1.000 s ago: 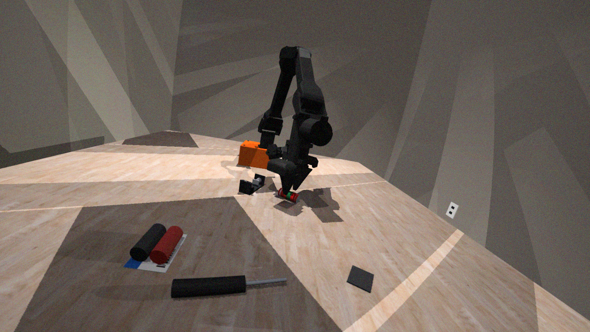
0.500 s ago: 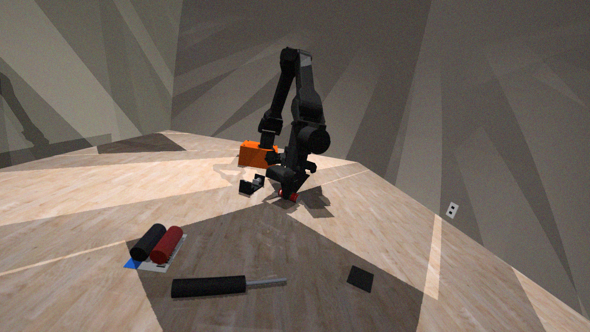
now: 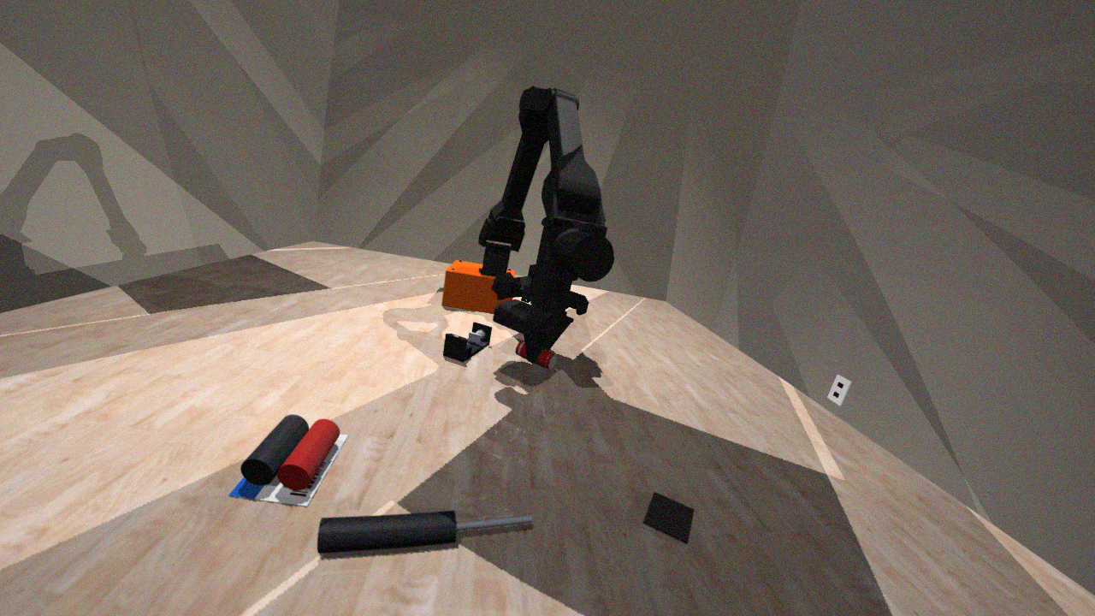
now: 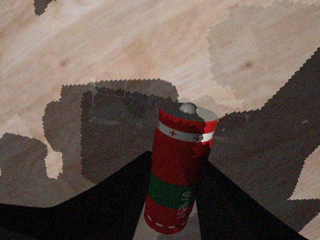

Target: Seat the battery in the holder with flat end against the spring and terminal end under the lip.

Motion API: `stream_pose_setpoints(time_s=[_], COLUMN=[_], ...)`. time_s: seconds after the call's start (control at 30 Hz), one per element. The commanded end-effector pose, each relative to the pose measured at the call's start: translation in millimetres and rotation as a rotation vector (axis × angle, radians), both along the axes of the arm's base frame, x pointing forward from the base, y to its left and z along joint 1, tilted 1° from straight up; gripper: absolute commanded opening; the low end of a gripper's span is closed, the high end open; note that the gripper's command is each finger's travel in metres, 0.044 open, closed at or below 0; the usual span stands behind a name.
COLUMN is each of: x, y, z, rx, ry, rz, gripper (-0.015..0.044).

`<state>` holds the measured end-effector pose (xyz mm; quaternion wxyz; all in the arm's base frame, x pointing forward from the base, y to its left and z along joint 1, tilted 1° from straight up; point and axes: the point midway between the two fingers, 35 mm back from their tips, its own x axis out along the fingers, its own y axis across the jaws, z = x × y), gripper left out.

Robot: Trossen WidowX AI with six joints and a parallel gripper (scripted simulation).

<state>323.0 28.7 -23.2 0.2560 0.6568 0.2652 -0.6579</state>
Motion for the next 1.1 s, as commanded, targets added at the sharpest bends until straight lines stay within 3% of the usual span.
stream_pose_setpoints(time_s=[0.0, 0.23, 1.07], x=[3.9, 3.2, -26.1], y=[-0.1, -2.0, -65.6], z=[35.4, 37.5, 53.5], rx=[0.002, 0.002, -0.012], ry=[-0.026, -0.026, -0.028], rz=[-0.005, 0.022, 1.039], gripper=[0.0086, 0.0086, 0.0086])
